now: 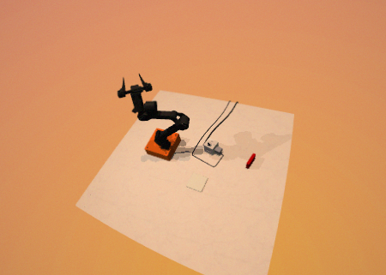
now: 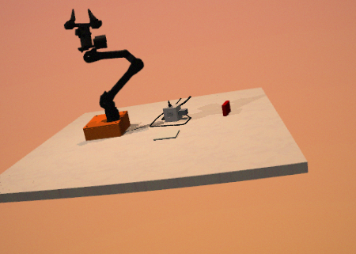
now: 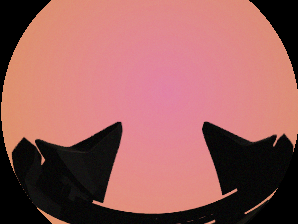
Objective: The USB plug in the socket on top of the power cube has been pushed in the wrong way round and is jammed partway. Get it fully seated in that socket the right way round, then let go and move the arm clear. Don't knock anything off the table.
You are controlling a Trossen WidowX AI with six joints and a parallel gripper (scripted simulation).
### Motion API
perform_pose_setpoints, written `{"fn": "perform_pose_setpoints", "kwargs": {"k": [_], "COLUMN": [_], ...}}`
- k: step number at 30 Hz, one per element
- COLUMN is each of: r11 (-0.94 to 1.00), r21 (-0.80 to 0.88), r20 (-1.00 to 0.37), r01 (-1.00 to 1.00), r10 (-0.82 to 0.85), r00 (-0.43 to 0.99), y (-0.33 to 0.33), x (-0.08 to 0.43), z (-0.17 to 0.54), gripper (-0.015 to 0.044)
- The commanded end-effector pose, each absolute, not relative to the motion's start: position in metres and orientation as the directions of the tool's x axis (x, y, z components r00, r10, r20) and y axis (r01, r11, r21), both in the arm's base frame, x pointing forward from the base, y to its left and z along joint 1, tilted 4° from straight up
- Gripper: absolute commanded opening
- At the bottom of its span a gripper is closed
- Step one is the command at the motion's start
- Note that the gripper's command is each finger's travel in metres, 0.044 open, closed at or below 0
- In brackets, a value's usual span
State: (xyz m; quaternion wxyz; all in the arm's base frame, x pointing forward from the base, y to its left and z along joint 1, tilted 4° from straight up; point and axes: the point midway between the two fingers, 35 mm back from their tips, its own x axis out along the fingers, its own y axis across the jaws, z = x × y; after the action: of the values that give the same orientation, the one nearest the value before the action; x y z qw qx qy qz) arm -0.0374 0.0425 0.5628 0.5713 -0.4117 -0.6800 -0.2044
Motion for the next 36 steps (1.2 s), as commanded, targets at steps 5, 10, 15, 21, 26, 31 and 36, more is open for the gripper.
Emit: {"fn": "perform_pose_setpoints", "kwargs": {"k": [5,10,15,21,26,31,36], "r11": [0.639,0.805,0.891,0.844,0.708,0.512,0.284], "r21": [-0.082,0.129,0.333,0.537,0.671,0.776,0.852], "r20": [0.953,0.923,0.841,0.712,0.567,0.406,0.239], "r01": [0.765,0.579,0.309,0.004,-0.218,-0.37,-0.44], "r10": [0.274,0.116,-0.132,-0.45,-0.681,-0.853,-0.959], "r00": [-0.127,-0.368,-0.525,-0.539,-0.463,-0.328,-0.156], "y": [0.028,-0.023,-0.1,-0.197,-0.269,-0.326,-0.363], "x": [-0.067,-0.126,-0.161,-0.157,-0.126,-0.076,-0.013], "z": [0.566,0.566,0.552,0.524,0.495,0.461,0.423], "gripper": [0.044,0.044,0.044,0.044,0.044,0.044,0.044]}}
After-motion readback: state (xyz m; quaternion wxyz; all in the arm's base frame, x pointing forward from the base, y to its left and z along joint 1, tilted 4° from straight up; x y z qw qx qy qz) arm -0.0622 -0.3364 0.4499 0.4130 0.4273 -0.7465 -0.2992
